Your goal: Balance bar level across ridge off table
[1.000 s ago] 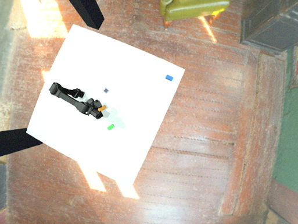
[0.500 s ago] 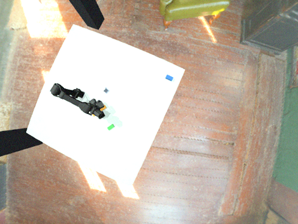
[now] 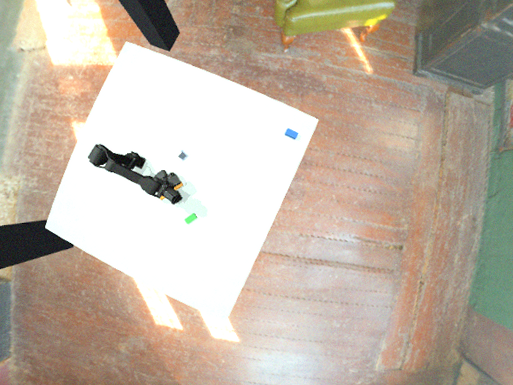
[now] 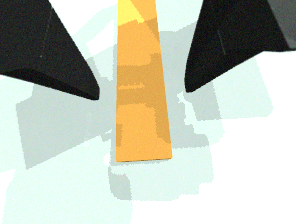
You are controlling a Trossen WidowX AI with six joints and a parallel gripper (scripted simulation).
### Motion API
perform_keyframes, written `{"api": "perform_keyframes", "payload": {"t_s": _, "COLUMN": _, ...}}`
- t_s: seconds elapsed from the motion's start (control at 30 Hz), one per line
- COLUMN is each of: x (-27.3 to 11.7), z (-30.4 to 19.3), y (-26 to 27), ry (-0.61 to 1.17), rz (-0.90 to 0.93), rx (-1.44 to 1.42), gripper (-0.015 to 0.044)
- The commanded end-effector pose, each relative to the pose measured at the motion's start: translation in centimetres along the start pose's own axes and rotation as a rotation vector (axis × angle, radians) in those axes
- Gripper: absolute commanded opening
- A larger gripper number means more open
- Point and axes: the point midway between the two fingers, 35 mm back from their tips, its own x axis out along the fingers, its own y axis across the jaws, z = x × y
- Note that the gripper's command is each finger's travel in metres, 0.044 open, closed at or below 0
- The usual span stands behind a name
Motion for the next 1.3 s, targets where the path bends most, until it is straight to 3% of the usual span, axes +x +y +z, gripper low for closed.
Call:
{"api": "perform_keyframes", "payload": {"t_s": 0.0, "x": 0.2, "z": 0.1, "y": 0.0, "ry": -0.003, "rz": 0.002, "rx": -0.005, "gripper": 0.0315}}
{"api": "perform_keyframes", "payload": {"t_s": 0.3, "x": 0.2, "z": 0.1, "y": 0.0, "ry": -0.003, "rz": 0.002, "rx": -0.005, "gripper": 0.0315}}
{"api": "perform_keyframes", "payload": {"t_s": 0.5, "x": 0.2, "z": 0.0, "y": 0.0, "ry": 0.001, "rz": 0.002, "rx": 0.0, "gripper": 0.0157}}
{"api": "perform_keyframes", "payload": {"t_s": 0.77, "x": 0.2, "z": 0.0, "y": 0.0, "ry": 0.001, "rz": 0.002, "rx": 0.0, "gripper": 0.0104}}
{"api": "perform_keyframes", "payload": {"t_s": 0.9, "x": -0.4, "z": 0.0, "y": -0.1, "ry": 0.0, "rz": 0.002, "rx": 0.0, "gripper": 0.0}}
{"api": "perform_keyframes", "payload": {"t_s": 1.27, "x": -3.2, "z": 0.2, "y": -0.5, "ry": -0.001, "rz": 0.001, "rx": -0.002, "gripper": 0.0}}
